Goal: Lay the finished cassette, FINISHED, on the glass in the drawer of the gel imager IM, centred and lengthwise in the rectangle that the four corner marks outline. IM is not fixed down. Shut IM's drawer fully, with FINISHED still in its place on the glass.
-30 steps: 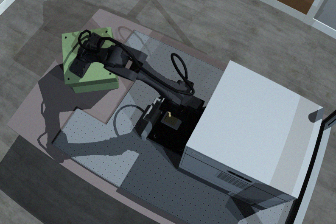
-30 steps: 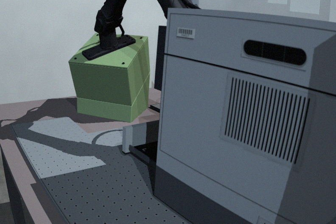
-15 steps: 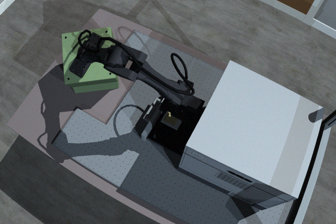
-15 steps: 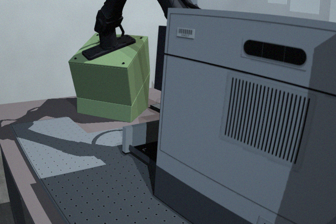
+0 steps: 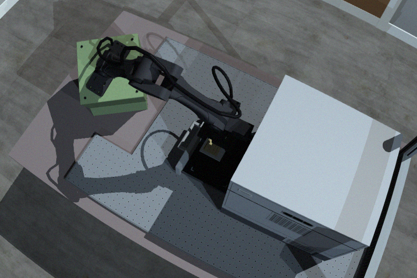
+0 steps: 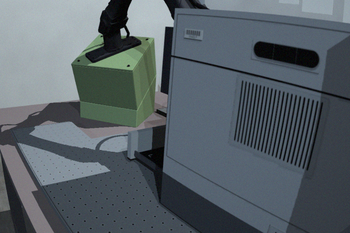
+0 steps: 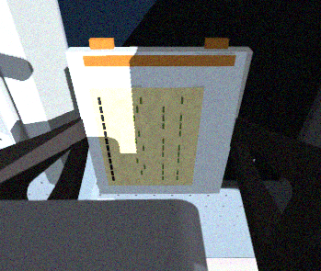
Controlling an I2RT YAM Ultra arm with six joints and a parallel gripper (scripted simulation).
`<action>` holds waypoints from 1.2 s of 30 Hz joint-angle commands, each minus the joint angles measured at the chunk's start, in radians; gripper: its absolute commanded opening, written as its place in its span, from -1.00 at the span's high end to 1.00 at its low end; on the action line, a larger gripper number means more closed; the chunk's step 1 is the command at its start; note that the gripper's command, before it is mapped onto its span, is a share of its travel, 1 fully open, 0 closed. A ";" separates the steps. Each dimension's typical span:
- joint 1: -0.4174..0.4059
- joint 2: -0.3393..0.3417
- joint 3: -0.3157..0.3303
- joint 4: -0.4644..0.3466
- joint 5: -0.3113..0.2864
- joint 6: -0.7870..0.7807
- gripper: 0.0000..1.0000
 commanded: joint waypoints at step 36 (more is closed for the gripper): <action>-0.026 0.110 0.038 0.120 -0.024 -0.043 1.00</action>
